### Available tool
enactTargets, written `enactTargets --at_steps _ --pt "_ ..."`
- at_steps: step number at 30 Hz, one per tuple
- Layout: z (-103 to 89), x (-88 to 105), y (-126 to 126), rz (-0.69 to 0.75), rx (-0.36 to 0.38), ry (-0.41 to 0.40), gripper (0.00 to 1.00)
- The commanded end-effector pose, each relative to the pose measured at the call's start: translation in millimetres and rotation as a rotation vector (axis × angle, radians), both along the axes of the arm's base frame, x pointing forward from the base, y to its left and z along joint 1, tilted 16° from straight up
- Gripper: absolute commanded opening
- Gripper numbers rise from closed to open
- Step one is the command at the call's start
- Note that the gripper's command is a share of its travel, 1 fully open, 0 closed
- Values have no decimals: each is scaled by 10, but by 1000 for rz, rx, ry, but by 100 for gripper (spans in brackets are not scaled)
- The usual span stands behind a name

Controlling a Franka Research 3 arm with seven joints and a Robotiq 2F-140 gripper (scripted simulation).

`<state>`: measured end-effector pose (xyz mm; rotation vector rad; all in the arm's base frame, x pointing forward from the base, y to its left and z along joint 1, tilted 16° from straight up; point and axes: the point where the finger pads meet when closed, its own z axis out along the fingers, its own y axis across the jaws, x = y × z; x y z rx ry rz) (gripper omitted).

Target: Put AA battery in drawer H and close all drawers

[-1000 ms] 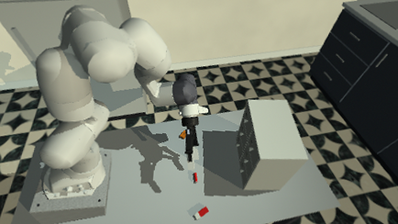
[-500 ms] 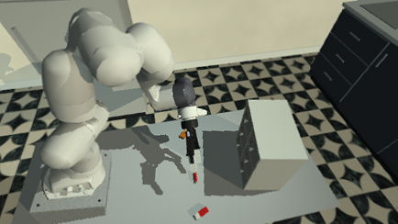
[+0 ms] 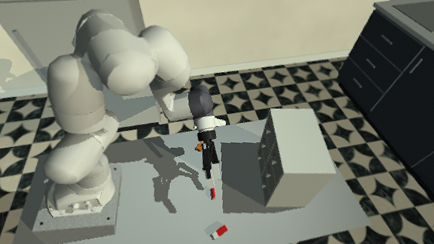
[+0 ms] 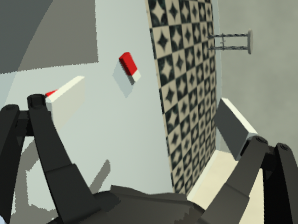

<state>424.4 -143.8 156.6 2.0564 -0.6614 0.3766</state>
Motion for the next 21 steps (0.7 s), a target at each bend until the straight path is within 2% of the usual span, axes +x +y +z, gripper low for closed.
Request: enactTargets --at_steps 1,3,5,7,8,9,10,11,12,13,14,16,17,18,19,21 --pt "15 20 10 -4 -4 -16 100" --pt "15 20 10 -4 -4 -16 100" --pt "149 258 -269 63 -220 -161 100" --pt "299 653 -317 146 -256 -231 100" --pt "299 653 -317 163 -280 -252 100" --pt "356 874 -246 210 -283 -282 100" --pt "356 874 -246 228 -303 -306 100" --pt "394 1088 -120 276 -300 -336 100" --pt "394 1088 -120 296 -317 -361 100" --pt "413 1284 48 343 -309 -390 100" --pt "413 1284 48 365 -322 -416 100" --pt "413 1284 48 365 -322 -416 100" --pt "416 1452 241 441 -323 -488 100" --pt "406 1590 446 480 -310 -515 100" --pt "406 1590 446 502 -316 -542 100" --pt "368 1775 837 578 -281 -592 100"
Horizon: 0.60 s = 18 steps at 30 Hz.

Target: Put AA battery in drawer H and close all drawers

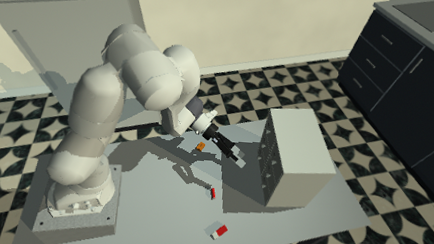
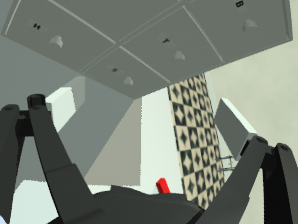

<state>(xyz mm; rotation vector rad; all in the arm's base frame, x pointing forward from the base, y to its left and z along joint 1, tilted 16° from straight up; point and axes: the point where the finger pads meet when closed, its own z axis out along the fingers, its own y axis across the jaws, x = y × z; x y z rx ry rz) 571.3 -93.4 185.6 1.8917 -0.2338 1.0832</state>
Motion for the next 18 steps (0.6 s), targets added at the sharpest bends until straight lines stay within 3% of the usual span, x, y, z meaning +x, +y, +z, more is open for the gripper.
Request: enactTargets --at_steps 1,4,7,12,13,18 --pt "78 306 333 118 42 -250 100" --pt "19 424 765 229 85 -298 100" --pt "-12 454 963 322 121 -354 100" --pt "-17 457 996 393 145 -413 100" --pt "-17 457 996 434 165 -465 100" --pt "-99 480 991 492 204 -568 100"
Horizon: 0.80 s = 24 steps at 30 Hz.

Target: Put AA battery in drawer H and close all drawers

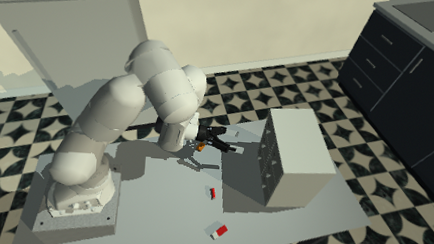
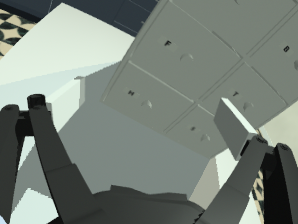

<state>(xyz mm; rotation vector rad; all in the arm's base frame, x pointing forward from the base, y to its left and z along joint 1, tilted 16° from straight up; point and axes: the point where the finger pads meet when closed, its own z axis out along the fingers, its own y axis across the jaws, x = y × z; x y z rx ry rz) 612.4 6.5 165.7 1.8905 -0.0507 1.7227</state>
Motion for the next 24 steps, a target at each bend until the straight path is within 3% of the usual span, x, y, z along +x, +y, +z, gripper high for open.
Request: enactTargets --at_steps 1,7,11,12,24 --pt "64 78 -10 65 154 -224 100" --pt "-169 144 -23 104 233 -330 100" --pt "-211 155 -26 113 259 -370 100" --pt "-222 158 -26 122 287 -417 100" --pt "-227 159 -27 122 287 -417 100"
